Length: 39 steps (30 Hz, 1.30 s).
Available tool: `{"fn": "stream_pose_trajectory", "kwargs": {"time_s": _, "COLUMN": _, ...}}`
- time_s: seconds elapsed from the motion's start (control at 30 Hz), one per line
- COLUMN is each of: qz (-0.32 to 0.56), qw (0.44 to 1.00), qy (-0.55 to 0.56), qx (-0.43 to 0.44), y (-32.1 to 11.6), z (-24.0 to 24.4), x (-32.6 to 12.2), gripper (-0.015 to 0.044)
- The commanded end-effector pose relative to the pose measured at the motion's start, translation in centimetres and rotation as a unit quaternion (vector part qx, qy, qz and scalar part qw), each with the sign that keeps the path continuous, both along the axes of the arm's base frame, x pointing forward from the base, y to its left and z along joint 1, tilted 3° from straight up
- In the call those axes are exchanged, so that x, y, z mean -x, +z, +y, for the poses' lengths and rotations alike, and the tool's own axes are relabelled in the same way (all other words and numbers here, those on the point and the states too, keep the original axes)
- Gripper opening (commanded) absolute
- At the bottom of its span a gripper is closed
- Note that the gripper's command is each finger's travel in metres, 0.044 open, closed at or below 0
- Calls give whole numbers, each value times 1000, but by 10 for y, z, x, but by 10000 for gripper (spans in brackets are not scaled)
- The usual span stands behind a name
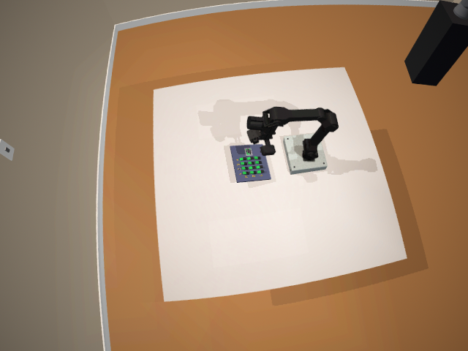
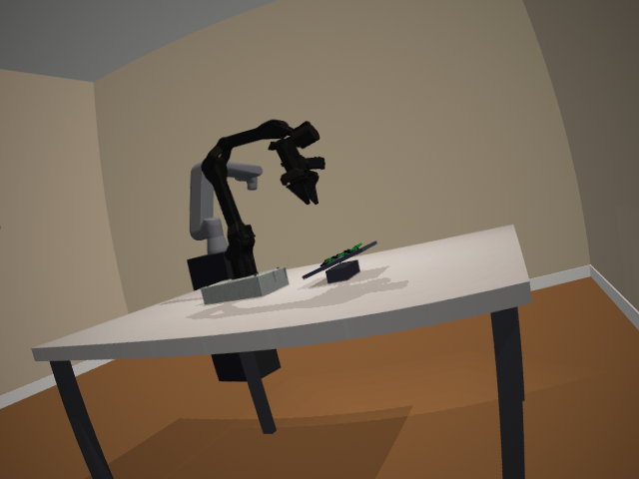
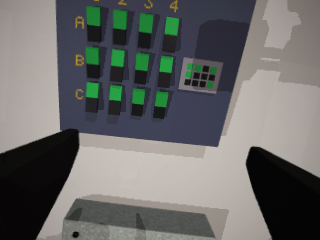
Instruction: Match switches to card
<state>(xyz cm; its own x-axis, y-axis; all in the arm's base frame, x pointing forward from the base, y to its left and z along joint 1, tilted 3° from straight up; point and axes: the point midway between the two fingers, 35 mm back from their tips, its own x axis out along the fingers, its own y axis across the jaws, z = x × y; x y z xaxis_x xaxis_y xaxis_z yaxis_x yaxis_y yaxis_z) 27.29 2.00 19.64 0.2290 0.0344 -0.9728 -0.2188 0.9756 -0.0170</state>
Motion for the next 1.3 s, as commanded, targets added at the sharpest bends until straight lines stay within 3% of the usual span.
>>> {"fn": "stream_pose_trajectory", "kwargs": {"time_s": 0.0, "qz": 0, "qw": 1000, "qy": 0, "qx": 0, "y": -2, "z": 1, "x": -2, "gripper": 374}}
{"fn": "stream_pose_trajectory", "kwargs": {"time_s": 0.23, "qz": 5, "qw": 1000, "qy": -8, "qx": -17, "y": -78, "z": 33, "x": -66, "gripper": 190}}
{"fn": "stream_pose_trajectory", "kwargs": {"time_s": 0.47, "qz": 5, "qw": 1000, "qy": -9, "qx": -17, "y": -81, "z": 34, "x": -67, "gripper": 6}}
{"fn": "stream_pose_trajectory", "kwargs": {"time_s": 0.63, "qz": 17, "qw": 1000, "qy": -9, "qx": -14, "y": -115, "z": 36, "x": -76, "gripper": 0}}
{"fn": "stream_pose_trajectory", "kwargs": {"time_s": 1.27, "qz": 17, "qw": 1000, "qy": -9, "qx": -14, "y": -136, "z": 37, "x": -80, "gripper": 0}}
